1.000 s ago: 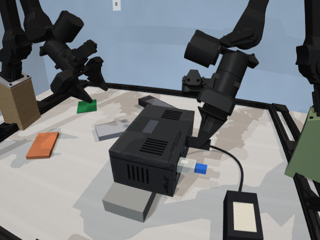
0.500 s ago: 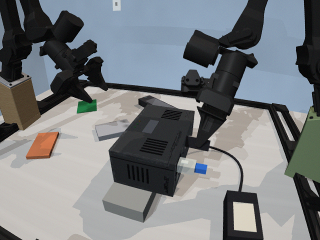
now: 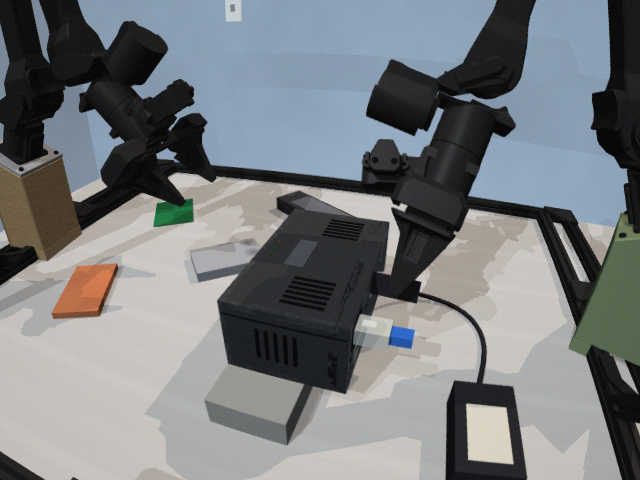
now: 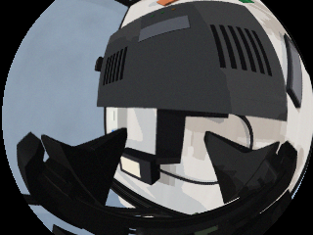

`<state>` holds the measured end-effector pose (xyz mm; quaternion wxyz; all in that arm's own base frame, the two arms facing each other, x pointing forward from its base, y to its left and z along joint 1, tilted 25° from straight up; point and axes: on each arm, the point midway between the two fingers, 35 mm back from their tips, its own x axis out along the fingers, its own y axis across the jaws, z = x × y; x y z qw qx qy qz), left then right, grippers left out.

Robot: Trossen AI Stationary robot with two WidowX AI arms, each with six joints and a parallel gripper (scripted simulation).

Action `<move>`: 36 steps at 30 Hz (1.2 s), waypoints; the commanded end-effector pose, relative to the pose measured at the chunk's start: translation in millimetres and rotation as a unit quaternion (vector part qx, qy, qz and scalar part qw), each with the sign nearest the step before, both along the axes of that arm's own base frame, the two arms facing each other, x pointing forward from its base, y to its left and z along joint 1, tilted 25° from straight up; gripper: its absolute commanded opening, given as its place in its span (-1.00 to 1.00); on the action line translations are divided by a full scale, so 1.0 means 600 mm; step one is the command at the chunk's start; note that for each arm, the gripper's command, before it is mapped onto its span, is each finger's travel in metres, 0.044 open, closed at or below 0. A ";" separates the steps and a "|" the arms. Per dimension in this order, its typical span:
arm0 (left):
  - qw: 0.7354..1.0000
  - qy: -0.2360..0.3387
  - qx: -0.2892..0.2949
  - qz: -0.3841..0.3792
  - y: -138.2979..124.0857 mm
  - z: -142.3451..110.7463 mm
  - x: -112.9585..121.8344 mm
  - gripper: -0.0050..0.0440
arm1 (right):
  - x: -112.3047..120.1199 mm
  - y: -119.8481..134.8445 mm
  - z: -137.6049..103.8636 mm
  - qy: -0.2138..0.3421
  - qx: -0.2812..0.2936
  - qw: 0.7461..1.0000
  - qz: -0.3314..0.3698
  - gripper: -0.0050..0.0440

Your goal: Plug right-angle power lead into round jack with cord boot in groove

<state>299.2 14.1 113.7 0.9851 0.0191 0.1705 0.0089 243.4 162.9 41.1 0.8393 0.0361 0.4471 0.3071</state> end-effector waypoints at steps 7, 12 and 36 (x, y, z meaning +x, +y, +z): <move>1.000 0.000 -0.001 -0.001 -0.001 0.000 0.000 0.84 | -0.006 -0.011 0.018 -0.045 0.024 0.998 -0.020 0.84; 1.000 0.000 -0.001 -0.001 -0.001 0.000 0.000 0.84 | -0.010 -0.017 0.027 -0.070 0.038 0.996 -0.030 0.84; 1.000 0.000 -0.001 -0.001 -0.001 0.000 0.000 0.84 | -0.041 -0.055 0.073 -0.209 0.125 0.966 -0.087 0.84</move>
